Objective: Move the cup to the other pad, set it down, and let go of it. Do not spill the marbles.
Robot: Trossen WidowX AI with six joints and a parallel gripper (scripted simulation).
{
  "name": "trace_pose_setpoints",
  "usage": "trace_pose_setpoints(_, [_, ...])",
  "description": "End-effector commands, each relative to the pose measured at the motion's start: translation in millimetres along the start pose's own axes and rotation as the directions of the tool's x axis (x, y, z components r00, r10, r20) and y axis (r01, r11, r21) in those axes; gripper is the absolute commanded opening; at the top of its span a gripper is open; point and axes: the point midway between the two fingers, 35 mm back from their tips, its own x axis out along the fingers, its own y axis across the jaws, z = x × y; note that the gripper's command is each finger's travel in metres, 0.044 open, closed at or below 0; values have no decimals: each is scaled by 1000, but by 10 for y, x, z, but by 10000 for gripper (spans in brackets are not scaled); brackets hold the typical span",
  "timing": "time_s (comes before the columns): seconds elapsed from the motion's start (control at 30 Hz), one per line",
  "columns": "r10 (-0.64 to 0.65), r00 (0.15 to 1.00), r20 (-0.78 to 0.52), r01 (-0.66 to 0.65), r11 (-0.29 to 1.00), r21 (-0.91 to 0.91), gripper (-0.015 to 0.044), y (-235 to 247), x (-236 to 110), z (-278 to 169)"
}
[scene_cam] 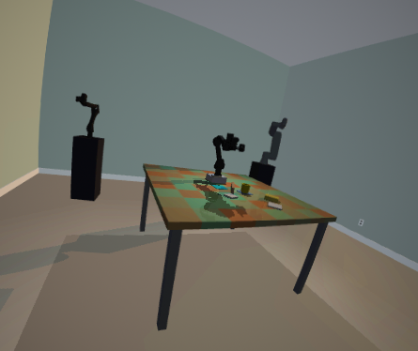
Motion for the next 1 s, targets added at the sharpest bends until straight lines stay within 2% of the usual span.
trace_pose_setpoints(0.0, [2, 1000, -13, -2, 1000, 11, 374, 9, 16, -19])
trace_pose_setpoints(0.13, [47, 962, -268, 14, 975, 221, 269, 211, 276, -435])
trace_pose_setpoints(0.27, [83, 830, -551, 165, 908, 385, 167, 483, 426, -962])
trace_pose_setpoints(0.37, [84, 693, -716, 326, 850, 415, 167, 712, 445, -1351])
trace_pose_setpoints(0.5, [48, 469, -882, 548, 768, 333, 167, 957, 341, -1800])
trace_pose_setpoints(0.67, [-52, 145, -988, 768, 636, 79, 167, 1142, 33, -2201])
trace_pose_setpoints(0.73, [-89, 58, -994, 806, 591, -6, 167, 1173, -92, -2278])
trace_pose_setpoints(0.97, [-93, 47, -995, 811, 585, -16, 167, 1177, -108, -2289])
